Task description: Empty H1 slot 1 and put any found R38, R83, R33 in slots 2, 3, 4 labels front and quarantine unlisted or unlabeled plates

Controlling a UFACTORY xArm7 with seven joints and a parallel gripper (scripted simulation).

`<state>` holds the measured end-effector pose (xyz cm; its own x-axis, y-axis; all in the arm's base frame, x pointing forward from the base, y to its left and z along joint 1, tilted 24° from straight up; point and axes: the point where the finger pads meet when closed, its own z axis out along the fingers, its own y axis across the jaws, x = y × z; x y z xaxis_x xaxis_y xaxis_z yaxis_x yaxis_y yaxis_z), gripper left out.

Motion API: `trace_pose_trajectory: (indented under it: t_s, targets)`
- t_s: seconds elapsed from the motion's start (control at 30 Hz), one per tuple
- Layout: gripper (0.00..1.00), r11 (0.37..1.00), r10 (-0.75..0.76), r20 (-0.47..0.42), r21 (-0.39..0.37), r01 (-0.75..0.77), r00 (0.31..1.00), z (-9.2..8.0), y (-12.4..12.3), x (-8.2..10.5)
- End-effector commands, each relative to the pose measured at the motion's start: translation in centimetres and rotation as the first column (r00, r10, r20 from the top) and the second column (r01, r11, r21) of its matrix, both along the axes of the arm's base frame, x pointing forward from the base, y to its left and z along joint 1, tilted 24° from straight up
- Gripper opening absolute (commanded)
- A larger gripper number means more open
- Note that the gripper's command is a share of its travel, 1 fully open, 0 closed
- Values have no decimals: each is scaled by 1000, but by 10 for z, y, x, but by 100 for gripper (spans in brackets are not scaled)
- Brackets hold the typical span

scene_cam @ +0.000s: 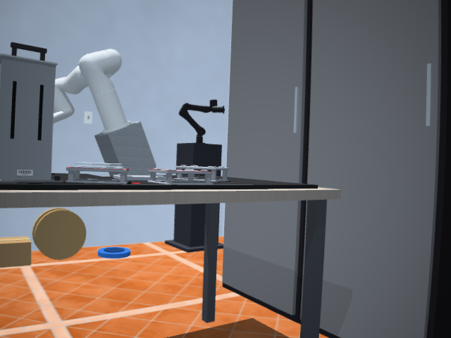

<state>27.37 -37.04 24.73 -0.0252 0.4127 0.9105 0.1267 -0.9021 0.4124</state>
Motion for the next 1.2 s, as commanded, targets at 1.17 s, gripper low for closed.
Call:
trace_pose_trajectory:
  t_s: [1.17]
  targets:
    - [100, 1000, 1, 0, -3, -1, 1000, -17, -12, -29]
